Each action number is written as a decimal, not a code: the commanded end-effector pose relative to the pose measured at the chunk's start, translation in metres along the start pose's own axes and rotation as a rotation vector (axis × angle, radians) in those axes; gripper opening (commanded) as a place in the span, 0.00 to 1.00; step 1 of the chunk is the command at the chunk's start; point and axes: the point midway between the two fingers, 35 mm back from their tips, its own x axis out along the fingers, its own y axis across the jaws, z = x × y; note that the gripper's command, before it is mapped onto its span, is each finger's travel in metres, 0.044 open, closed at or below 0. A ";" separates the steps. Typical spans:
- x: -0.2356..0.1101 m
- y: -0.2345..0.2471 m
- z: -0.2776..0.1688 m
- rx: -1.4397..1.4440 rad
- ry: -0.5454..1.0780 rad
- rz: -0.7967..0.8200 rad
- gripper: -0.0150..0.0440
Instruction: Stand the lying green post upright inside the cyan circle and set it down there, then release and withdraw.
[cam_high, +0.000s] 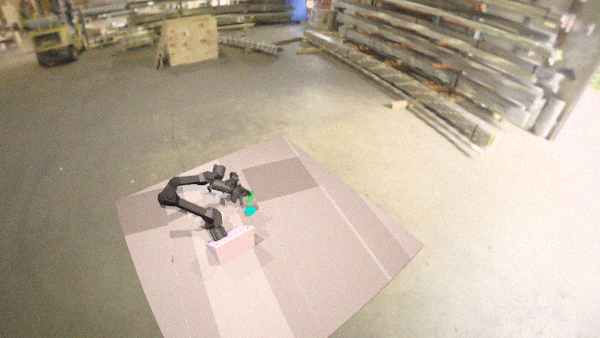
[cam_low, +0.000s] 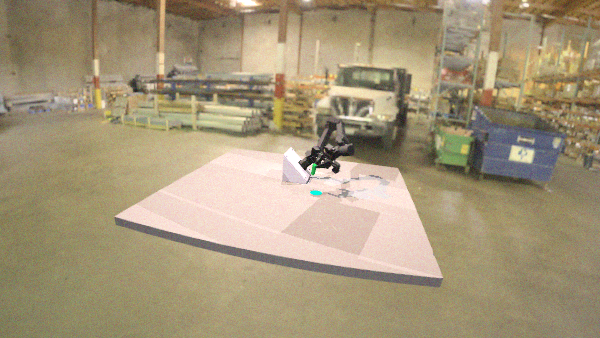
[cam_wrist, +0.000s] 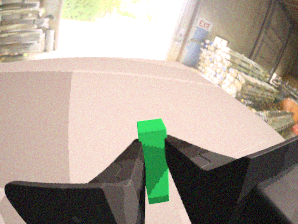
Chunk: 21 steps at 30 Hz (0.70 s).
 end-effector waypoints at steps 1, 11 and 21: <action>-0.002 0.001 0.002 0.027 -0.032 0.016 0.29; -0.005 0.002 0.004 0.076 -0.085 0.044 0.29; -0.008 0.003 0.006 0.128 -0.136 0.074 0.29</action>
